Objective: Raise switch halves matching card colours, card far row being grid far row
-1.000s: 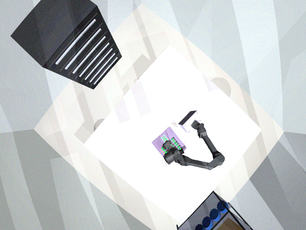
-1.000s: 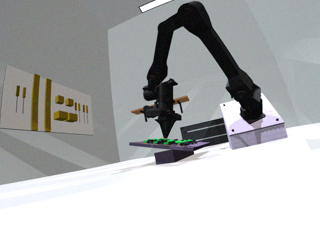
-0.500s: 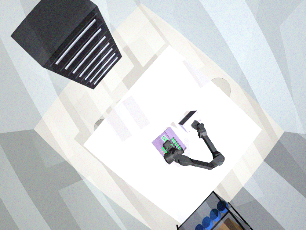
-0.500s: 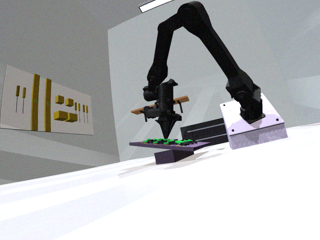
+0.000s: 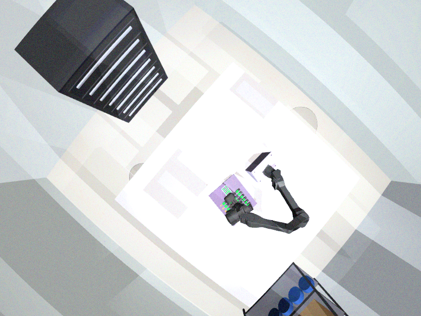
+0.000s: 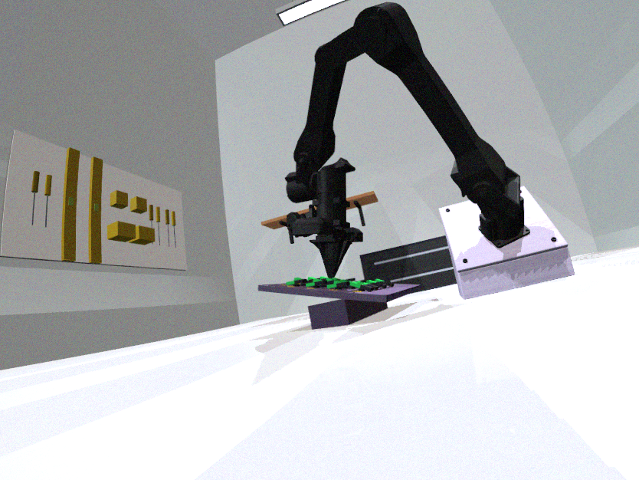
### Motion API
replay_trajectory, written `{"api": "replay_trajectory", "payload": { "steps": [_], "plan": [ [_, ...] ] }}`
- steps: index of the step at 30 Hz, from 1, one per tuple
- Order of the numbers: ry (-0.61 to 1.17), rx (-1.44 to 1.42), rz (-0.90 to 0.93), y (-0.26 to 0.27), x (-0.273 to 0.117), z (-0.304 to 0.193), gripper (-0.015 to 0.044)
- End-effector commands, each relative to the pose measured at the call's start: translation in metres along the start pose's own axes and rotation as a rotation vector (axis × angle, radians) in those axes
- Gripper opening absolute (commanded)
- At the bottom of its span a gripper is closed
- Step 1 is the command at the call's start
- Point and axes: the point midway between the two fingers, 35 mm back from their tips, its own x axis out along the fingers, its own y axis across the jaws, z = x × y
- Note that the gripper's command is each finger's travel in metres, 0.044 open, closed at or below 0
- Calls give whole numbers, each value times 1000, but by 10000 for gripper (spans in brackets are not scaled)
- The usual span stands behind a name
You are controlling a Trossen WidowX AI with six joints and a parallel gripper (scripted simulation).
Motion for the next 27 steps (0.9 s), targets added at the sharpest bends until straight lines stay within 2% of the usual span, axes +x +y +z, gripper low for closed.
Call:
{"api": "replay_trajectory", "payload": {
  "steps": [1, 27],
  "plan": [
    [1, 7, 5, 1, 1, 0, 0],
    [1, 7, 5, 1, 5, 0, 0]
  ]
}}
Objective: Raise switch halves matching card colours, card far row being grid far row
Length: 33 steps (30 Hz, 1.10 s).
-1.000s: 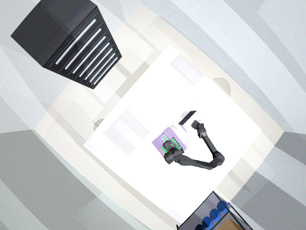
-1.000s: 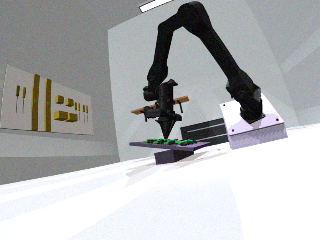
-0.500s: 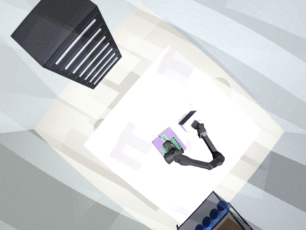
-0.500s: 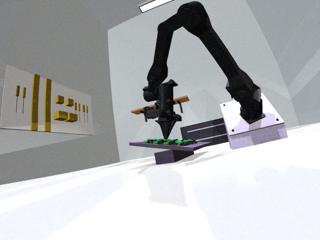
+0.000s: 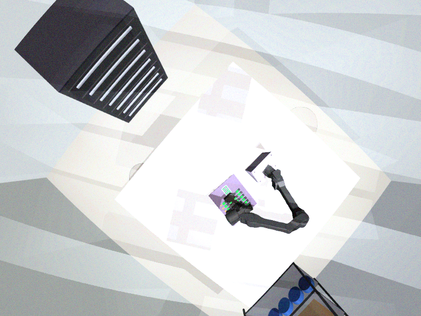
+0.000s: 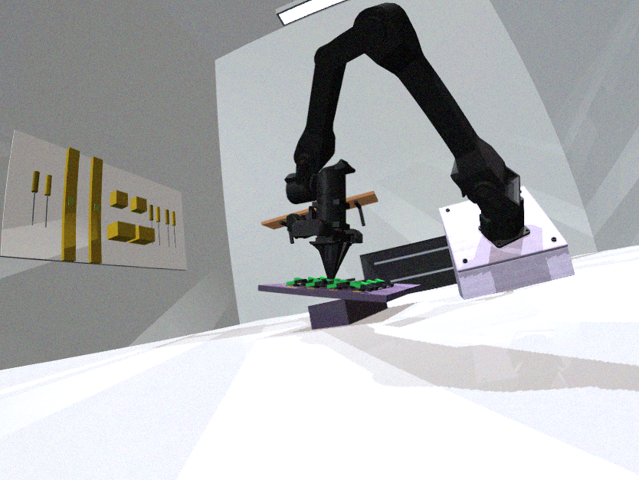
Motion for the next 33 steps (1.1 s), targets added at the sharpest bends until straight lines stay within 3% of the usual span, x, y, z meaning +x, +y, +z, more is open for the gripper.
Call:
{"api": "replay_trajectory", "payload": {
  "steps": [1, 18, 24, 33],
  "plan": [
    [3, 7, 5, 1, 2, -1, 0],
    [3, 7, 5, 1, 4, -1, 0],
    [-21, 8, 2, 0, -59, -3, 0],
    [-21, 9, 2, 9, -67, -26, 0]
  ]
}}
